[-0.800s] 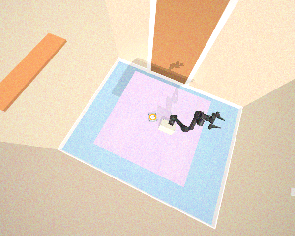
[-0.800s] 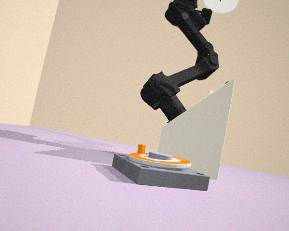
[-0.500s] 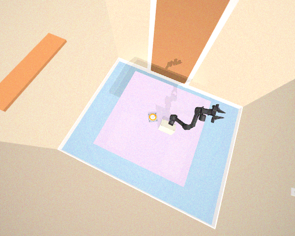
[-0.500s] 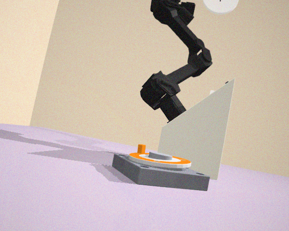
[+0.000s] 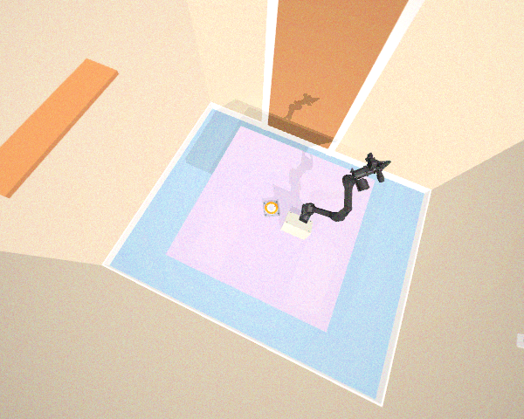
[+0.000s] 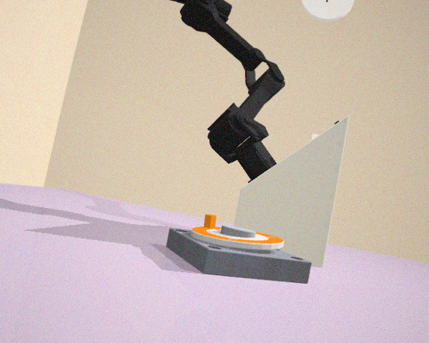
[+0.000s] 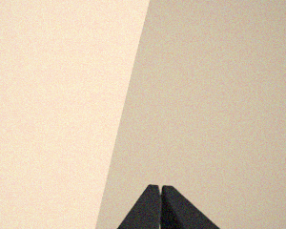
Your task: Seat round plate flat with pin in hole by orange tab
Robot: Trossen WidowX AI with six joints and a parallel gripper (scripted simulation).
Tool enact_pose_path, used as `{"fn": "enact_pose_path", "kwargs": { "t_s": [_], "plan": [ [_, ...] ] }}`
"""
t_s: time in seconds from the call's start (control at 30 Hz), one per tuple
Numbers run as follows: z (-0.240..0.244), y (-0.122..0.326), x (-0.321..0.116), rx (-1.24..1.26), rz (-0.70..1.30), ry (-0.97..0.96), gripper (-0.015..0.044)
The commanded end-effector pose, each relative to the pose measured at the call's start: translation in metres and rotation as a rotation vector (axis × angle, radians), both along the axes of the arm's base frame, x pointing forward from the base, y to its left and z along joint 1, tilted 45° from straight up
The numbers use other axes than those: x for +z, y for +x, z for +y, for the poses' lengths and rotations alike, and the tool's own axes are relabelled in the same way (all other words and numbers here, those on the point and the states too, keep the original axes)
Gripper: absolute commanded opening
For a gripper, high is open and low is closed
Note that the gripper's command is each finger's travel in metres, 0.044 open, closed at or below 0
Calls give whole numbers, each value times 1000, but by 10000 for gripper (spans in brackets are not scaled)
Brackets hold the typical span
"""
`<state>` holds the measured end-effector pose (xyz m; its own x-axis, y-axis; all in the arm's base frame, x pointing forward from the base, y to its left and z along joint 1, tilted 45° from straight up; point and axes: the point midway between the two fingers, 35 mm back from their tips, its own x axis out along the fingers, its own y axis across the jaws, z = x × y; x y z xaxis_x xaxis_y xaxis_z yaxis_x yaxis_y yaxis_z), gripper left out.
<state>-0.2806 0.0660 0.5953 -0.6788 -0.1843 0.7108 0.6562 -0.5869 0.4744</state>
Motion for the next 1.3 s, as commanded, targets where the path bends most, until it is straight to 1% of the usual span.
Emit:
{"fn": "enact_pose_path", "kwargs": {
  "t_s": [0.0, 0.03, 0.07, 0.1, 0.13, 0.23, 0.3, 0.33, 0.37, 0.5, 0.53, 0.57, 0.63, 0.77, 0.8, 0.87, 0.93, 1.03, 1.07, 1.13, 1.27],
  "plan": [
    [-36, 48, 25, 105, 138, 21, 0],
    [-43, 60, 30, 123, 190, 22, 0],
    [-58, 83, 38, 172, 262, 32, 0],
    [-59, 86, 38, 176, 268, 33, 0],
    [-73, 111, 45, 233, 325, 49, 0],
    [-94, 153, 53, 327, 413, 78, 0],
    [-100, 168, 54, 379, 451, 64, 0],
    [-108, 189, 55, 443, 498, 57, 0],
    [-115, 211, 56, 490, 540, 74, 0],
    [-134, 272, 51, 620, 653, 133, 0],
    [-136, 280, 50, 636, 667, 140, 0],
    [-141, 303, 46, 685, 708, 162, 0],
    [-147, 335, 38, 752, 765, 196, 0],
    [-155, 399, 15, 884, 879, 274, 0],
    [-154, 405, 13, 903, 889, 275, 0],
    [-152, 443, -6, 1007, 950, 305, 0],
    [-152, 472, -24, 1068, 1001, 359, 0],
    [-151, 512, -54, 1151, 1075, 453, 0],
    [-151, 517, -58, 1162, 1085, 466, 0],
    [-147, 548, -87, 1228, 1144, 553, 0],
    [-137, 590, -139, 1314, 1234, 705, 0]
  ]
}}
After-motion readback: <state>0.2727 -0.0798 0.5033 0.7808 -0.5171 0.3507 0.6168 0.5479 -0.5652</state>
